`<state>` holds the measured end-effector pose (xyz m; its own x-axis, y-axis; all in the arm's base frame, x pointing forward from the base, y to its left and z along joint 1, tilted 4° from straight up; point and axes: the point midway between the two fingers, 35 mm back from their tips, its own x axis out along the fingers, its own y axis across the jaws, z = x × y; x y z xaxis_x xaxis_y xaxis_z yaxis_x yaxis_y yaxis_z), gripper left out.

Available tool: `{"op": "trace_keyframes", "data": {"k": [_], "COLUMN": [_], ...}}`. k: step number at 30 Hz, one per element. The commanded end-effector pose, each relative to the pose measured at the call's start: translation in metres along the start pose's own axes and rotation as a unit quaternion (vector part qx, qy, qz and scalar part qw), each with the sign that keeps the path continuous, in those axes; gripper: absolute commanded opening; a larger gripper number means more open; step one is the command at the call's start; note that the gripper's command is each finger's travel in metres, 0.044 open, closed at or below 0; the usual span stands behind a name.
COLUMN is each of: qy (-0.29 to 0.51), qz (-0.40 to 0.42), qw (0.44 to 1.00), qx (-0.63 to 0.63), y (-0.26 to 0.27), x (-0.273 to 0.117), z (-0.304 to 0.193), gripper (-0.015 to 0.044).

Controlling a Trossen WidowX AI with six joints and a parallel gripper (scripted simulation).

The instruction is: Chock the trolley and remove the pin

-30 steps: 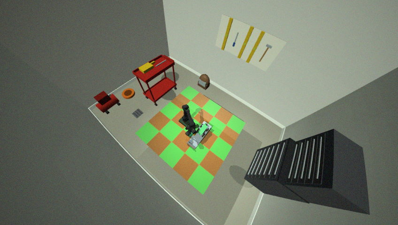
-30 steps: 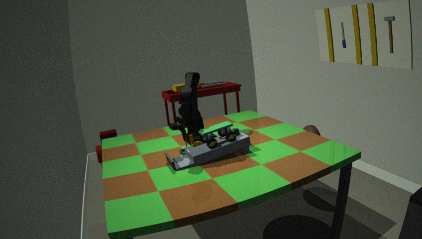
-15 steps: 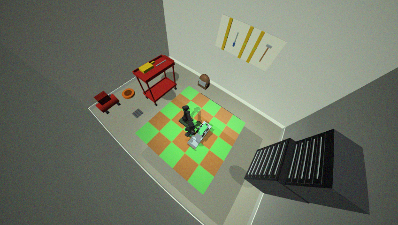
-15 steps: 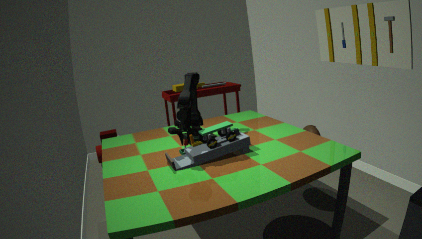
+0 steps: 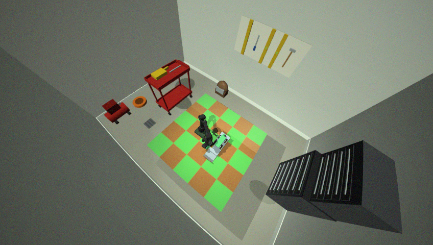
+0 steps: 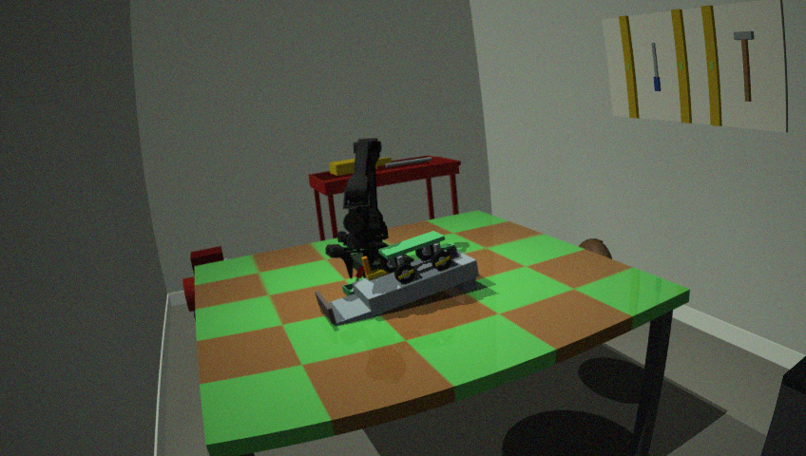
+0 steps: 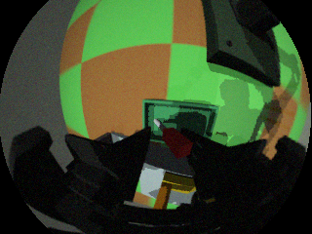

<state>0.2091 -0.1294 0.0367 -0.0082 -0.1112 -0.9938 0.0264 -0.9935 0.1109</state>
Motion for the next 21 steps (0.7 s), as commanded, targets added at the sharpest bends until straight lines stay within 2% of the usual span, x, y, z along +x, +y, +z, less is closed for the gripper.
{"op": "trace_keyframes", "data": {"k": [1, 21], "qy": [0.002, 0.002], "qz": [0.004, 0.003], "qw": [1.000, 1.000], "qx": [0.003, 0.003], "y": [-0.003, -0.022], "x": [0.000, 0.009], "z": [0.000, 0.000], "gripper": [0.0190, 0.0190]}}
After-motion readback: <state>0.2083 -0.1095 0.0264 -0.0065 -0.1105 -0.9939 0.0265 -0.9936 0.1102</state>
